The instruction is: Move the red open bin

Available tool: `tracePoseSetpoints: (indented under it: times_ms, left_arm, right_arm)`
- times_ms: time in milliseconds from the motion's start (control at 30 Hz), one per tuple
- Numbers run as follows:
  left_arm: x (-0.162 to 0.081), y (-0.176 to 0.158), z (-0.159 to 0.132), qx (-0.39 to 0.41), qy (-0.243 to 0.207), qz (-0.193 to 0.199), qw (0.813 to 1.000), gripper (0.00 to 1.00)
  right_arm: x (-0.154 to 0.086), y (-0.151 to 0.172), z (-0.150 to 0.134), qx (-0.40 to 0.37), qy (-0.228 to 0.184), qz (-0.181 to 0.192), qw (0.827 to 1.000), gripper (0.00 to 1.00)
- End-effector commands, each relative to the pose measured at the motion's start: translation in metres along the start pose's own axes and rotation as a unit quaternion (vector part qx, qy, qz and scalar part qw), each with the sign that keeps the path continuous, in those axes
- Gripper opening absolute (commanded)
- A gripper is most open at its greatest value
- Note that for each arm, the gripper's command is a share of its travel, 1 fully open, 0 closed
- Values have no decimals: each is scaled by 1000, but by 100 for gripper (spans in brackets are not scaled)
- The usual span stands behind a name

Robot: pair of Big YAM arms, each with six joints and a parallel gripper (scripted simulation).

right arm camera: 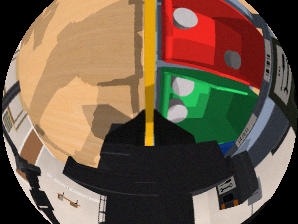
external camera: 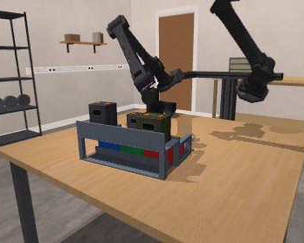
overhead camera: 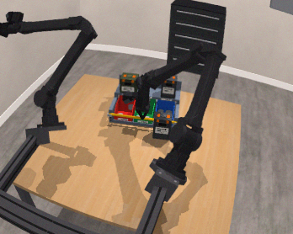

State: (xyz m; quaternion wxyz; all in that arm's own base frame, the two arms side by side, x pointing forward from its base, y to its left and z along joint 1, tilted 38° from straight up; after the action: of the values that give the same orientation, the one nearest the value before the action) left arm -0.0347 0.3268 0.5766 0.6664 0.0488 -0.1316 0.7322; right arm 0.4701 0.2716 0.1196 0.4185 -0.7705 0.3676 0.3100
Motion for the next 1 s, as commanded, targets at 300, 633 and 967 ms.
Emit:
tracePoseSetpoints:
  times_ms: [300,633,967]
  left_arm:
    - [-4,-1,35,-3,-26,1,1000,100]
    - [-4,-1,35,-3,-26,1,1000,100]
    - [-4,-1,35,-3,-26,1,1000,100]
  right_arm:
    - [-7,-2,1,-1,2,-1,1000,0]
    - [-9,-3,1,-2,2,-1,1000,0]
    - [-10,-3,2,-3,1,-2,1000,0]
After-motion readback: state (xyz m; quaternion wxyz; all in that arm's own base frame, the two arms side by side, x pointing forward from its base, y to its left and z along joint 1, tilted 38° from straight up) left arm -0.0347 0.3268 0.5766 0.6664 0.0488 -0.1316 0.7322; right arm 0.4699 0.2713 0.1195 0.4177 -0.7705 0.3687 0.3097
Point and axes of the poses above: on each arm, the point where the finger pads meet when closed, its own x axis out along the fingers, its own y axis across the jaws, z = x × y, the point moved 10 cm from there along -x, back along the fingers, and after that the axes turned 8 degrees about -x, right-handed, at the moved point
